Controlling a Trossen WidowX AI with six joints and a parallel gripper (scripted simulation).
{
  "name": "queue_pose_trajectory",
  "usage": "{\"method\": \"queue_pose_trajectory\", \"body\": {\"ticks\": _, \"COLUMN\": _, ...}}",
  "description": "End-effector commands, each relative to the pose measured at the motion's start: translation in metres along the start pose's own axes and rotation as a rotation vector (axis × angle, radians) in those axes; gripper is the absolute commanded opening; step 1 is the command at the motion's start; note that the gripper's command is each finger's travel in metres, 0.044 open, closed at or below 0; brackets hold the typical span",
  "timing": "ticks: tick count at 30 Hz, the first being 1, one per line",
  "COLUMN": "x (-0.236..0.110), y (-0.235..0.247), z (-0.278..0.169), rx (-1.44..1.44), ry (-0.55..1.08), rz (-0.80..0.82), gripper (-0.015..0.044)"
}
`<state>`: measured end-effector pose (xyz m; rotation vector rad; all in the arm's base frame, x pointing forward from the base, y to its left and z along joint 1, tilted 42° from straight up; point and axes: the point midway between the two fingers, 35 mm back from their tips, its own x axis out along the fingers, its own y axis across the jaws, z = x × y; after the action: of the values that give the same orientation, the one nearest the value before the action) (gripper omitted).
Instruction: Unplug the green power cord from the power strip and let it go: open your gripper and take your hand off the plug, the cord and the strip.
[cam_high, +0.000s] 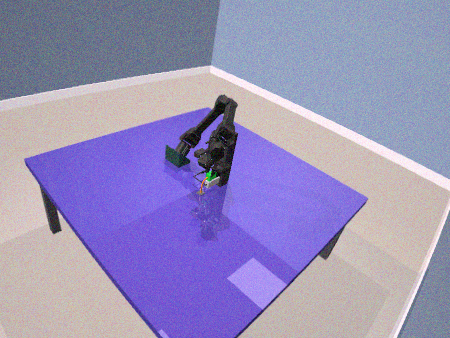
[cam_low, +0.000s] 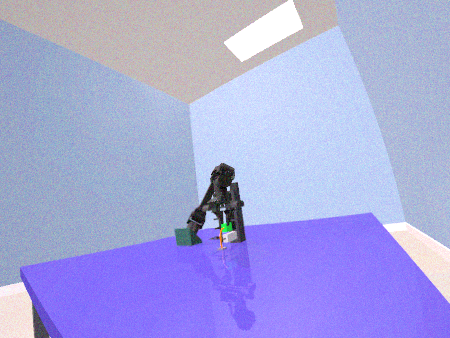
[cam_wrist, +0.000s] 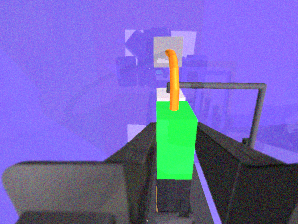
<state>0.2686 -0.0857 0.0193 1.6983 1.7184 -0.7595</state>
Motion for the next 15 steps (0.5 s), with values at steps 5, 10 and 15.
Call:
{"method": "queue_pose_trajectory", "body": {"ticks": 5, "x": -0.001, "y": 0.002, "z": 0.010, "rx": -0.002, "ry": -0.001, "rz": 0.003, "gripper": 0.0000}}
{"method": "queue_pose_trajectory", "body": {"ticks": 10, "x": -0.001, "y": 0.002, "z": 0.018, "rx": -0.001, "ry": -0.001, "rz": 0.003, "gripper": 0.0000}}
{"method": "queue_pose_trajectory", "body": {"ticks": 15, "x": -0.002, "y": 0.003, "z": 0.026, "rx": 0.000, "ry": -0.001, "rz": 0.003, "gripper": 0.0000}}
